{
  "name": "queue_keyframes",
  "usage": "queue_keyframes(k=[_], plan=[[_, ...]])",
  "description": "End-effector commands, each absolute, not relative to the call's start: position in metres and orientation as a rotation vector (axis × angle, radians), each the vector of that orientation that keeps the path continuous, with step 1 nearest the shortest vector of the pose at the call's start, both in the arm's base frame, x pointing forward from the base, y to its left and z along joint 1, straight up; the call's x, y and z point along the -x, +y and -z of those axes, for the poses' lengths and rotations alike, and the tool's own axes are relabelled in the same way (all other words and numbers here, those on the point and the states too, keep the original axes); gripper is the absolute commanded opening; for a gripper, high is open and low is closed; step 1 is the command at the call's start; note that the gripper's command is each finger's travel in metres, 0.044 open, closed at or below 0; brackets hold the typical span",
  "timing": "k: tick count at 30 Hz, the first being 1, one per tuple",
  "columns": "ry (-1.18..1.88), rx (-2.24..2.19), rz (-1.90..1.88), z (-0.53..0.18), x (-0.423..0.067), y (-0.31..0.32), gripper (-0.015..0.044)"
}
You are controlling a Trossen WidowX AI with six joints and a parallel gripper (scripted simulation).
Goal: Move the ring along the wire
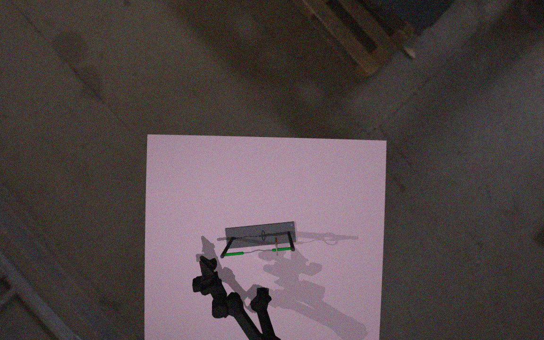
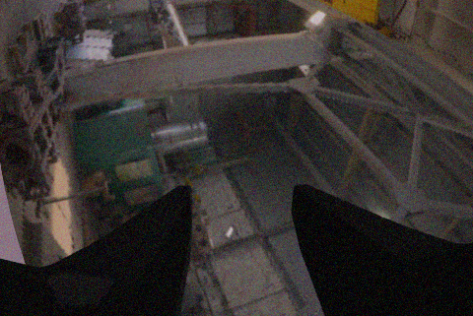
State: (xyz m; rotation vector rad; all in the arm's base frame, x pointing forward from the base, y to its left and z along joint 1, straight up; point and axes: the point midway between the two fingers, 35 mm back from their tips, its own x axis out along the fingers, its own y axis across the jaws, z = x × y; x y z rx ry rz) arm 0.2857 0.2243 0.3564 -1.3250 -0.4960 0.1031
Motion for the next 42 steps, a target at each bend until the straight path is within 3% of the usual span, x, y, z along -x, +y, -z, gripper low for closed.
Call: queue_keyframes(k=[1,34,42], plan=[[-0.492,1.257,-0.133,-0.359,-0.29,0.219,0.016],[-0.341,0.599,-0.35,-0.373,-0.322,0.153,0.016],[-0.308,0.579,-0.268,-0.373,-0.334,0.106,0.016]])
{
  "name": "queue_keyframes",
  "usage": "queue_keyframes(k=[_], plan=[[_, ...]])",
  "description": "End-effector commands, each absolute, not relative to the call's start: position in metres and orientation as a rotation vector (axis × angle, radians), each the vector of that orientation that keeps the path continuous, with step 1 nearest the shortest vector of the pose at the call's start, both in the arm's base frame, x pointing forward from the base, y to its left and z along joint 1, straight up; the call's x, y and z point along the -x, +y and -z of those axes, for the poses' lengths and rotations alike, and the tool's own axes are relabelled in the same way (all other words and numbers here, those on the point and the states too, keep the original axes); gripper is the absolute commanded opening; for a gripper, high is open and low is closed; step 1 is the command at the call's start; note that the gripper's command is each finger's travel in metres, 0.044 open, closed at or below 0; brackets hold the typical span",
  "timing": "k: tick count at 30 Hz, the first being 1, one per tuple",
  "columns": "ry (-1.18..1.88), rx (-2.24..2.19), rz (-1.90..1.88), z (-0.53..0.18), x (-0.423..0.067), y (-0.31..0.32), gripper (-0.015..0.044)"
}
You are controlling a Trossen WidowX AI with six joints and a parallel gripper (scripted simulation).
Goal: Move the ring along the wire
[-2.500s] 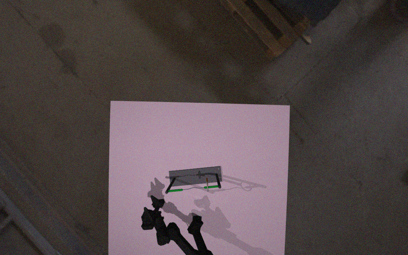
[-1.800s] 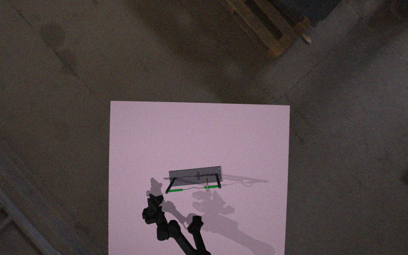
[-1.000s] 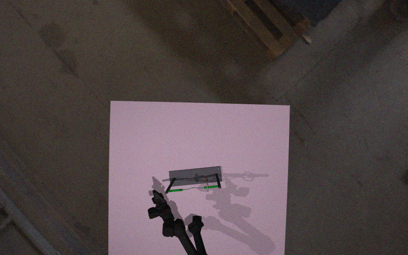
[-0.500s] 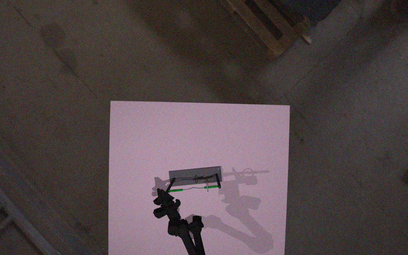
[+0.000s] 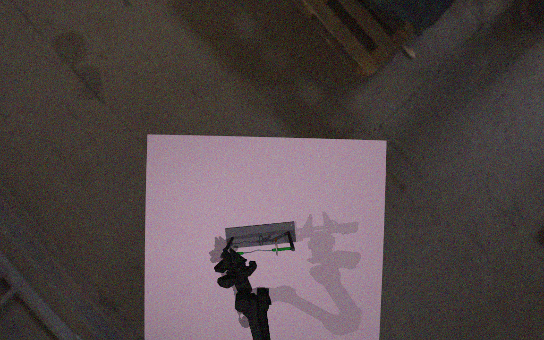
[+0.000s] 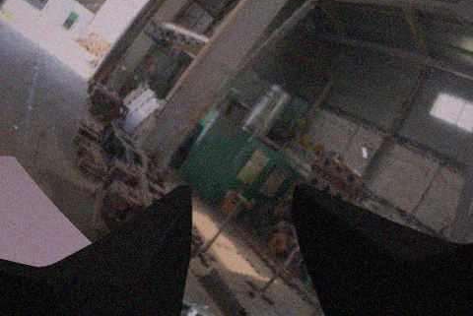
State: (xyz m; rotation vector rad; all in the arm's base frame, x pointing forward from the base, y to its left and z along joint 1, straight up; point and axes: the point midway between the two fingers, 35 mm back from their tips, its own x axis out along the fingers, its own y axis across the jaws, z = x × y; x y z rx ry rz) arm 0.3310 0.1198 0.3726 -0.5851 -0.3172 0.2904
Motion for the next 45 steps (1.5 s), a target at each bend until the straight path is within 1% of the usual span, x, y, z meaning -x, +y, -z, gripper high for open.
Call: queue_keyframes(k=[1,13,26,30,37,45], plan=[[-0.305,0.585,-0.251,-0.374,-0.336,0.099,0.016],[-0.23,0.691,0.012,-0.386,-0.352,-0.011,0.016],[-0.089,0.779,0.269,-0.384,-0.333,-0.13,0.016],[-0.047,0.741,0.27,-0.366,-0.329,-0.143,0.016],[0.049,0.61,0.238,-0.31,-0.318,-0.166,0.016],[0.108,0.523,0.149,-0.255,-0.299,-0.16,0.016]])
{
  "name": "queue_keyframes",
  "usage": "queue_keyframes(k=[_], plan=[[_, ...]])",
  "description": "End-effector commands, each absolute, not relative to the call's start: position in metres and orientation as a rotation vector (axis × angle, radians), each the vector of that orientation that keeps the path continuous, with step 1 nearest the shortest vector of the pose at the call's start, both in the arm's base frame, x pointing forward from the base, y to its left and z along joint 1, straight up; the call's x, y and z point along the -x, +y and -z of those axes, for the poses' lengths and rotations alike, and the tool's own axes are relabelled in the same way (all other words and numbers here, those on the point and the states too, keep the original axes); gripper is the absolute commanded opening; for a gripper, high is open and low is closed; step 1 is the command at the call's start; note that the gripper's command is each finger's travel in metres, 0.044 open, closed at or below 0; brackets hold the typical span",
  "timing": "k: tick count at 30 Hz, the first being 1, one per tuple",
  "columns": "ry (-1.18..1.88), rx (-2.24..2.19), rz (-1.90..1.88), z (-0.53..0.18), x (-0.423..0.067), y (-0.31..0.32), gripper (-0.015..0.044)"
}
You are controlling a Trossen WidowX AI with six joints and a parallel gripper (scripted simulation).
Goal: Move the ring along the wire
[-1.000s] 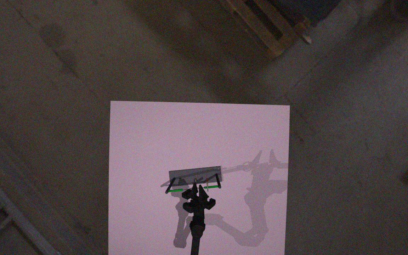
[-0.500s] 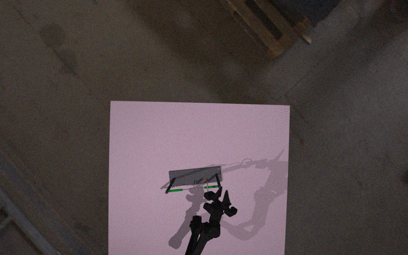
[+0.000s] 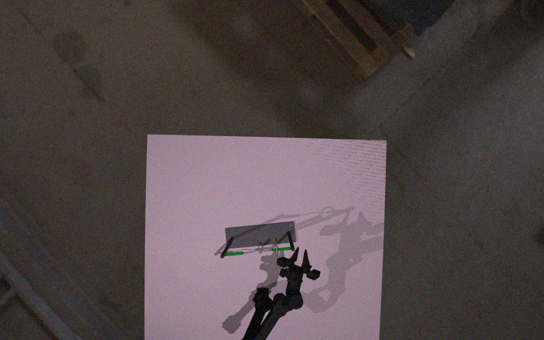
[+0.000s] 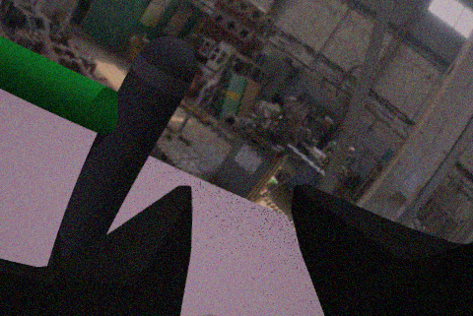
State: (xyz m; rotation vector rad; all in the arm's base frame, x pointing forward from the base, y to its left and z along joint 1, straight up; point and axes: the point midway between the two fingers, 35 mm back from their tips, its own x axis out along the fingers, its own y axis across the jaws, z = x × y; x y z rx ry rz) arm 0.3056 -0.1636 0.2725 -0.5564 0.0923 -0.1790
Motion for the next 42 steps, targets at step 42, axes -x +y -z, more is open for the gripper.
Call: queue_keyframes(k=[42], plan=[[0.163,0.021,-0.126,-0.141,-0.262,-0.074,0.016]])
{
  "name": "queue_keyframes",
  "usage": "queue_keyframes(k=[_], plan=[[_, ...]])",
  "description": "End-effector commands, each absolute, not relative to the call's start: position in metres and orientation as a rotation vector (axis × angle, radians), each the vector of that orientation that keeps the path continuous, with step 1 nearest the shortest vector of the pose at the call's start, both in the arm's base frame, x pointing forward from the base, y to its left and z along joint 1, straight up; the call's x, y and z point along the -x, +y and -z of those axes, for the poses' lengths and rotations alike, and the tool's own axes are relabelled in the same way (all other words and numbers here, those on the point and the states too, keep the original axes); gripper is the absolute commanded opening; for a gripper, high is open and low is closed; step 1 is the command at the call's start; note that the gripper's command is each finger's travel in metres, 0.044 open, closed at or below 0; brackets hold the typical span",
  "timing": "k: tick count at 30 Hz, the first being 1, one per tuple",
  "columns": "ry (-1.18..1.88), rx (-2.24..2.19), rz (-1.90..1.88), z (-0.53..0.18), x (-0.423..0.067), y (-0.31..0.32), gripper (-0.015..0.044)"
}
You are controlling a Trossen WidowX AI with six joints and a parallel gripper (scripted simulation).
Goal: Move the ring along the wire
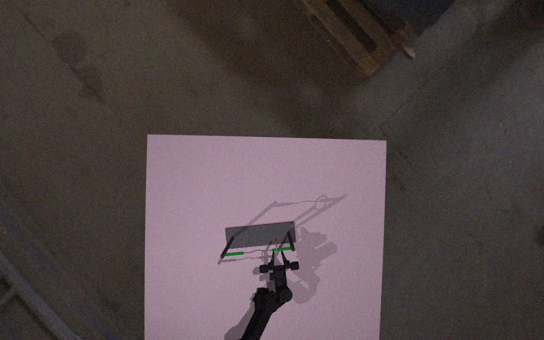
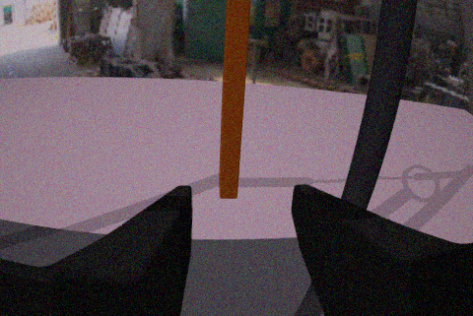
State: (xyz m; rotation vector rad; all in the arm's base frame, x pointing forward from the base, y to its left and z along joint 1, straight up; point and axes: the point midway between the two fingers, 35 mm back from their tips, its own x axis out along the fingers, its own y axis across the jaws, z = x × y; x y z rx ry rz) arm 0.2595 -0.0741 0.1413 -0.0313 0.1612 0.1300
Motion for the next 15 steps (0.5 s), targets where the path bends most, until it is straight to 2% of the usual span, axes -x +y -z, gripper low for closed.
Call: queue_keyframes(k=[1,15], plan=[[0.164,0.021,-0.126,-0.142,-0.263,-0.074,0.016],[0.164,0.022,-0.126,-0.141,-0.282,-0.074,0.016]])
